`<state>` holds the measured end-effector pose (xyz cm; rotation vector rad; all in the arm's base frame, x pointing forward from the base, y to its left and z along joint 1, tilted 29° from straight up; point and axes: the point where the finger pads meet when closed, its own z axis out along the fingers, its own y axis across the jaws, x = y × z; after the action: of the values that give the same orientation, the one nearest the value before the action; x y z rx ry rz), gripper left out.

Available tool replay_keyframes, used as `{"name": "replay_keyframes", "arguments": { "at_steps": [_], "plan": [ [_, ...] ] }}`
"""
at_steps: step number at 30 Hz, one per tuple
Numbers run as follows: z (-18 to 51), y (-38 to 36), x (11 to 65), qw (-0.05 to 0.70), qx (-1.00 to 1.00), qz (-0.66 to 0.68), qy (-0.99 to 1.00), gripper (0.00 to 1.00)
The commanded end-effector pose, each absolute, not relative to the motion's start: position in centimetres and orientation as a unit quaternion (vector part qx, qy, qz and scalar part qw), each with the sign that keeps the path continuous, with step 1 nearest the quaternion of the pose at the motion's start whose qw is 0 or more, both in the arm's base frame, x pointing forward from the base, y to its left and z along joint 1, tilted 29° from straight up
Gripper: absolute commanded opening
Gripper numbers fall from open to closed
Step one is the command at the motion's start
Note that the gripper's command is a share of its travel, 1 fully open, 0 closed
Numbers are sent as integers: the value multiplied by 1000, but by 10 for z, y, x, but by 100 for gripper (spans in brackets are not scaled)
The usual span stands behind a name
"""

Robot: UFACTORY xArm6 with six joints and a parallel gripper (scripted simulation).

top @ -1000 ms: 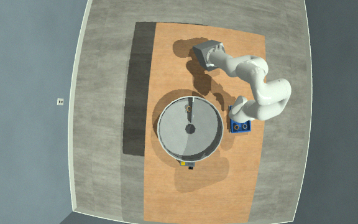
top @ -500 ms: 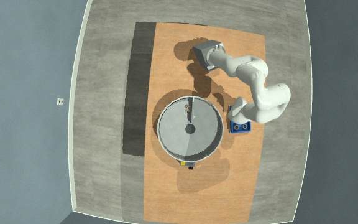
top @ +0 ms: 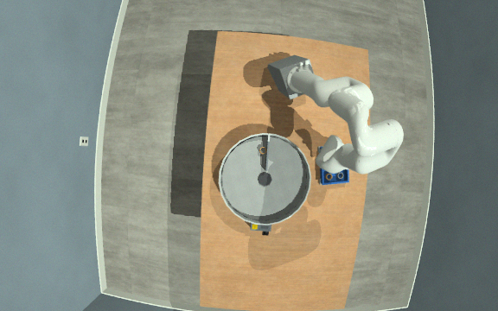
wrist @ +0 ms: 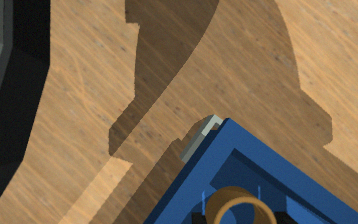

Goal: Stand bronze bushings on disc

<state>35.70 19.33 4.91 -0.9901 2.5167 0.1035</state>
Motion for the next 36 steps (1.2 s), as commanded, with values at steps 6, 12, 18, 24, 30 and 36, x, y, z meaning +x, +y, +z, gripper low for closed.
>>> {"name": "replay_keyframes", "arguments": {
  "at_steps": [6,12,18,24,30,36],
  "plan": [
    [49,194,357,244,-350,17,904,0],
    [49,194,357,244,-350,17,904,0],
    [49,194,357,244,-350,17,904,0],
    [49,194,357,244,-350,17,904,0],
    [49,194,357,244,-350,17,904,0],
    [49,194,357,244,-350,17,904,0]
  ]
}}
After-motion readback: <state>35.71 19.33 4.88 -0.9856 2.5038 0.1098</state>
